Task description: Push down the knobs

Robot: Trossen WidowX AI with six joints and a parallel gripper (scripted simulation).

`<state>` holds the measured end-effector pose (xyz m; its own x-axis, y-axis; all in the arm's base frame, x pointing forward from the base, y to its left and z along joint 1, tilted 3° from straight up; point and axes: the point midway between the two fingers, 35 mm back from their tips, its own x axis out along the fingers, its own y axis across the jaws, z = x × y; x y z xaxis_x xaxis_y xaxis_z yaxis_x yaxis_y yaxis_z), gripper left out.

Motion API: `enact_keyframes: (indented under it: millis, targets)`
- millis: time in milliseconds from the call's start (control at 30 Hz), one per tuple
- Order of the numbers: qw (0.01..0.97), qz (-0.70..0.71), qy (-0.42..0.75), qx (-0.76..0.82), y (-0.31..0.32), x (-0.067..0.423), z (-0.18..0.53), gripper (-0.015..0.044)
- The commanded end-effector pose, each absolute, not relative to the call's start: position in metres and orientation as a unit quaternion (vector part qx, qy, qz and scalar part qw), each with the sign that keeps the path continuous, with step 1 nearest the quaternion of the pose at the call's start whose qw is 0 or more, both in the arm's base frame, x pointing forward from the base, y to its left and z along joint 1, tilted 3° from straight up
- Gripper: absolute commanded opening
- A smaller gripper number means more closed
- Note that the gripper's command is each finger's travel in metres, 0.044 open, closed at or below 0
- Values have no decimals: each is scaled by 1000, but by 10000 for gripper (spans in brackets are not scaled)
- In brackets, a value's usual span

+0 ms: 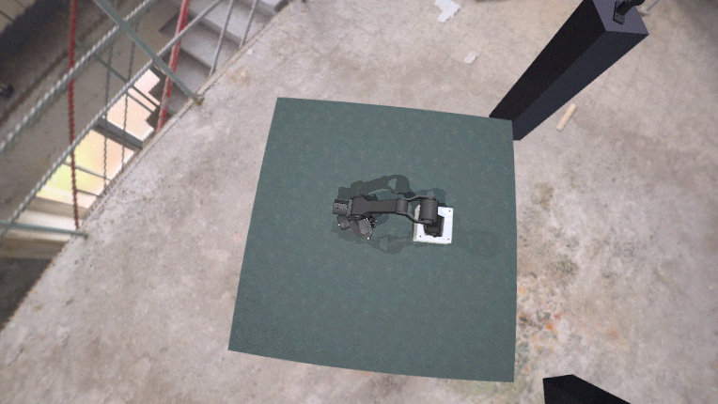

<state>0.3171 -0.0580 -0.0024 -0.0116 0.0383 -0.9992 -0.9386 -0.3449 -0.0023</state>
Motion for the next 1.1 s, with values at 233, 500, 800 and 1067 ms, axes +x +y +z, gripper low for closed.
enact_keyframes:
  millis: [233, 500, 800, 1067]
  targets:
    - [412, 591, 397, -569, -59, 319, 8, 0]
    - [412, 591, 397, -569, -60, 319, 19, 0]
    - [412, 593, 398, -565, -59, 317, 13, 210]
    - [465, 530, 453, -546, -73, 321, 30, 0]
